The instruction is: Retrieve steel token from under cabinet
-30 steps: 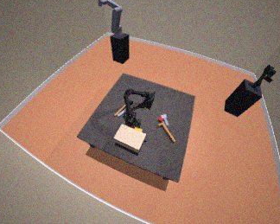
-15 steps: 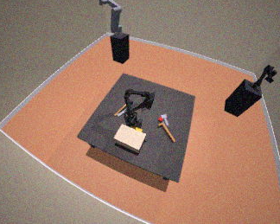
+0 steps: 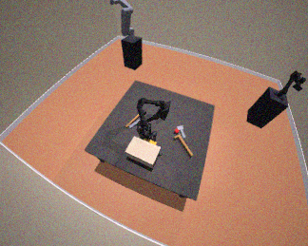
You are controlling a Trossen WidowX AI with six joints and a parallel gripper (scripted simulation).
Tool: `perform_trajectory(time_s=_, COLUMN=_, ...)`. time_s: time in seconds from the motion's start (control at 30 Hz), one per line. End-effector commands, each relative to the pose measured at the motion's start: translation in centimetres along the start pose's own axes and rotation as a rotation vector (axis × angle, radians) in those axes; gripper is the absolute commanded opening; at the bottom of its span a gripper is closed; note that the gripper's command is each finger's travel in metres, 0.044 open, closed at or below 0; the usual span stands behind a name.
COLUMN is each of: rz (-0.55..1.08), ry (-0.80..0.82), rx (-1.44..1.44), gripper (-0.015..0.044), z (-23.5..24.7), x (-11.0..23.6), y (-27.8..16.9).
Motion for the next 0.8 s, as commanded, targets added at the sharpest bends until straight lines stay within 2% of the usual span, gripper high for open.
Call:
perform_trajectory(time_s=0.0, rz=0.003, ry=0.006, rx=0.01, gripper=0.0, z=0.3, x=-0.1, y=-0.2)
perform_trajectory(time_s=0.77, rz=0.004, ry=0.006, rx=0.011, gripper=0.0, z=0.2, x=-0.1, y=-2.3)
Point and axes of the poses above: the point midway between the two fingers, 35 mm back from their tips, its own x axis back along the fingers, its own z axis across the jaws, y = z × x, the point moved 2 cm from there along x, back along the fingers, and after that the axes turned 1 degree about x, right-handed, at the moved point
